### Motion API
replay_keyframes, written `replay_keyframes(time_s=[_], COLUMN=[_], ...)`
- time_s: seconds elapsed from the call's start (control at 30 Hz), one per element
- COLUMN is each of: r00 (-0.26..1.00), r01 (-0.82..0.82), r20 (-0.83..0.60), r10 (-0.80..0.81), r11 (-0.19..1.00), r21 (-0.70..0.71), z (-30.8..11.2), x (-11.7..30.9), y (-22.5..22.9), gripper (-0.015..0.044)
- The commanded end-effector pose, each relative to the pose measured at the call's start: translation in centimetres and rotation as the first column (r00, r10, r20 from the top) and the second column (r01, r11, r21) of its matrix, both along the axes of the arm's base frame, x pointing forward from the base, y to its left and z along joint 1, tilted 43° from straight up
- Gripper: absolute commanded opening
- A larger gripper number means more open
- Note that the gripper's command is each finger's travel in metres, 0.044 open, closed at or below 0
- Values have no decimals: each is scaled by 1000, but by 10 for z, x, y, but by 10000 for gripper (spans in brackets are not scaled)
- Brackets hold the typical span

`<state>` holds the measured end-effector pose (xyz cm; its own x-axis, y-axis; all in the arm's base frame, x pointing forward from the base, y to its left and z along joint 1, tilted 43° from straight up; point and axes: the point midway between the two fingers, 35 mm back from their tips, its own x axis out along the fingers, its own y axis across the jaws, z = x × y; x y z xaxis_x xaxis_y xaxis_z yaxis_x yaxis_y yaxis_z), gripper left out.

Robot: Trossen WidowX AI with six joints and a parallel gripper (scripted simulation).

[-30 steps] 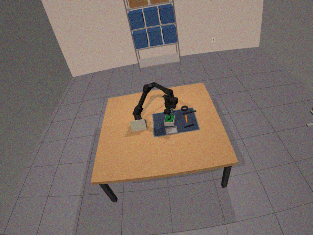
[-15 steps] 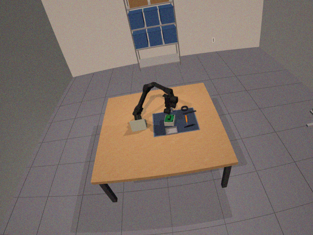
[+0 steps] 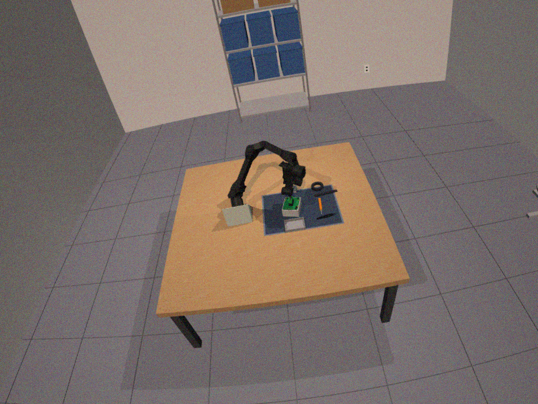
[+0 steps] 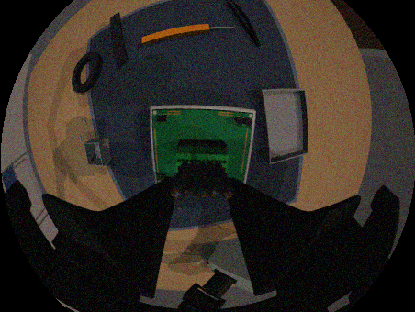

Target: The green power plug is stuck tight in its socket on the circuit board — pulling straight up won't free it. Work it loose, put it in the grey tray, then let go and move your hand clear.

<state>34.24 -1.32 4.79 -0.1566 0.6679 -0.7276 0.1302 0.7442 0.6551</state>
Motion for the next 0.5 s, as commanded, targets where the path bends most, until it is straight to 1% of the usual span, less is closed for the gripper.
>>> replay_keyframes(time_s=[0.0, 0.07, 0.37, 0.4, 0.47], r00=[999, 999, 999, 999, 999], r01=[28, 28, 28, 28, 28], r20=[23, 23, 23, 23, 23], r10=[-28, -28, -28, -28, -28], r11=[1000, 1000, 1000, 1000, 1000], r21=[-7, -7, -7, -7, -7], z=[-2, -6, -6, -6, -6], x=[0, -1, -1, -1, -1], y=[-2, 1, 1, 1, 1], gripper=[0, 0, 236, 249, 249])
